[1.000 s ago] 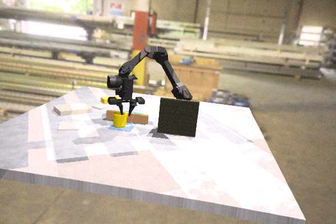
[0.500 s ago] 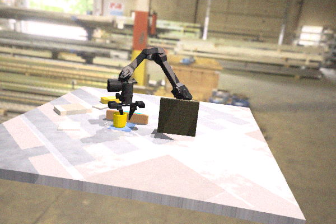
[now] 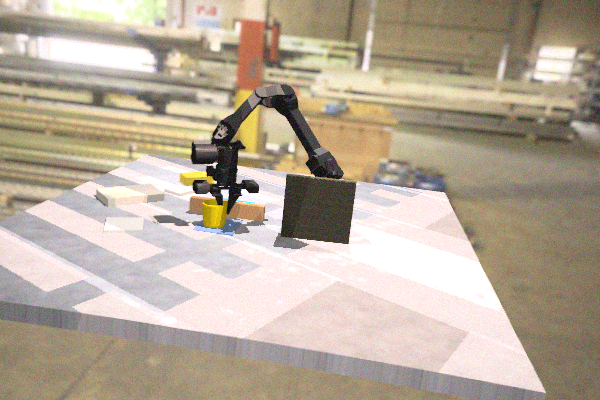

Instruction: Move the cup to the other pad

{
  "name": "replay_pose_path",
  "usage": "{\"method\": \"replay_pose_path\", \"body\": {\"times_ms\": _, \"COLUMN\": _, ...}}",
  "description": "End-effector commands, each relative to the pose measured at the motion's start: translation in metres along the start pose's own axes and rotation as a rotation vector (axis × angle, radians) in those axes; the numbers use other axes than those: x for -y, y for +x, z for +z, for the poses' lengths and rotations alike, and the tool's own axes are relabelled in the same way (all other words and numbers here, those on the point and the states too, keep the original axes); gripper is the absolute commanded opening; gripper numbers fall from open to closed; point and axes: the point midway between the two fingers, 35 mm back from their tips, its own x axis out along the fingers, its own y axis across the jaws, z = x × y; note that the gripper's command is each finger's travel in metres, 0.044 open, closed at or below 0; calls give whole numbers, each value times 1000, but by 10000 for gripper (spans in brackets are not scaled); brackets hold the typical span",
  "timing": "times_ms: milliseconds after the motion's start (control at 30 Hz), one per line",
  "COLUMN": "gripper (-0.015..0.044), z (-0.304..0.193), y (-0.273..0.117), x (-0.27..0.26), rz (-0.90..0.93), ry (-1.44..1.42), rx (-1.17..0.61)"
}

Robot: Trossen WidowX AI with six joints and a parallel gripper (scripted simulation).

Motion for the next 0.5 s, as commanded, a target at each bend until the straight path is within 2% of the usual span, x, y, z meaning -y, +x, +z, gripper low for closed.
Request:
{"method": "replay_pose_path", "body": {"times_ms": 0, "gripper": 53, "z": 0, "y": 0, "x": 0, "rz": 0, "ry": 1, "rx": 0}}
{"method": "replay_pose_path", "body": {"times_ms": 233, "gripper": 0, "z": 0, "y": 0, "x": 0, "rz": 0, "ry": 1, "rx": 0}}
{"method": "replay_pose_path", "body": {"times_ms": 467, "gripper": 0, "z": 0, "y": -19, "x": -2, "rz": 2, "ry": -1, "rx": -1}}
